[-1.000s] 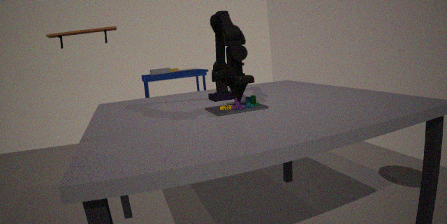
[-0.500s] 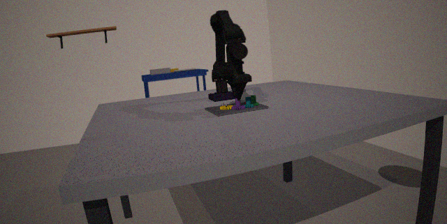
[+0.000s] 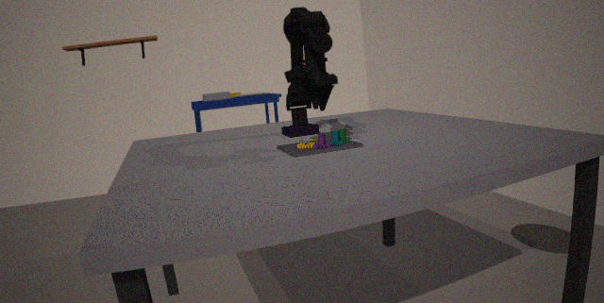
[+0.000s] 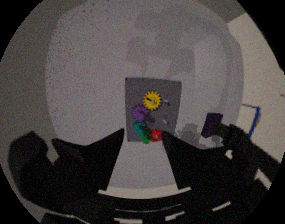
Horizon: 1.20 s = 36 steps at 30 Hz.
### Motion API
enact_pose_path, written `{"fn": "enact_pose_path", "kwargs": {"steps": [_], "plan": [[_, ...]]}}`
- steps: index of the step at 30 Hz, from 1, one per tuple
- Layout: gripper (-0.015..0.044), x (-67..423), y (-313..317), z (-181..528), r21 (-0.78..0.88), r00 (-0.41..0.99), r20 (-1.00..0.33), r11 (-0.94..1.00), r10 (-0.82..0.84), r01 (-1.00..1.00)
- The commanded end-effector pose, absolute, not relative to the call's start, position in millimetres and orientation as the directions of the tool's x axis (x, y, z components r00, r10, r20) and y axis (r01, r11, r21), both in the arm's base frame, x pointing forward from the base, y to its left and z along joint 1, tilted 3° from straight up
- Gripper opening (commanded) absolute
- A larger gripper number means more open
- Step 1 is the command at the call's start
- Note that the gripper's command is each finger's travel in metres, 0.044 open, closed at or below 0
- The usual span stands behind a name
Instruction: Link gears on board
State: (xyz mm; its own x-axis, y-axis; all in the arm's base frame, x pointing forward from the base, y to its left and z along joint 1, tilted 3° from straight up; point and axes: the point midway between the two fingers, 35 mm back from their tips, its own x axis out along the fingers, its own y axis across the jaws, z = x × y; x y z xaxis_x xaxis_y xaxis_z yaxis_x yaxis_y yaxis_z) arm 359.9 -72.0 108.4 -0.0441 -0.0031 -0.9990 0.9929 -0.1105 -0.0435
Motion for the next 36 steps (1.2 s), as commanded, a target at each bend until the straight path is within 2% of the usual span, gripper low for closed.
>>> {"fn": "enact_pose_path", "kwargs": {"steps": [1,4,36], "plan": [[0.0376,359.3,-71.7,123.4,-0.031,-0.031,-0.999,-0.111,-0.005,0.993],[0.044,359.3,-71.7,123.4,-0.031,-0.031,-0.999,-0.111,-0.005,0.993],[0.044,359.3,-71.7,123.4,-0.031,-0.031,-0.999,-0.111,-0.005,0.993]]}}
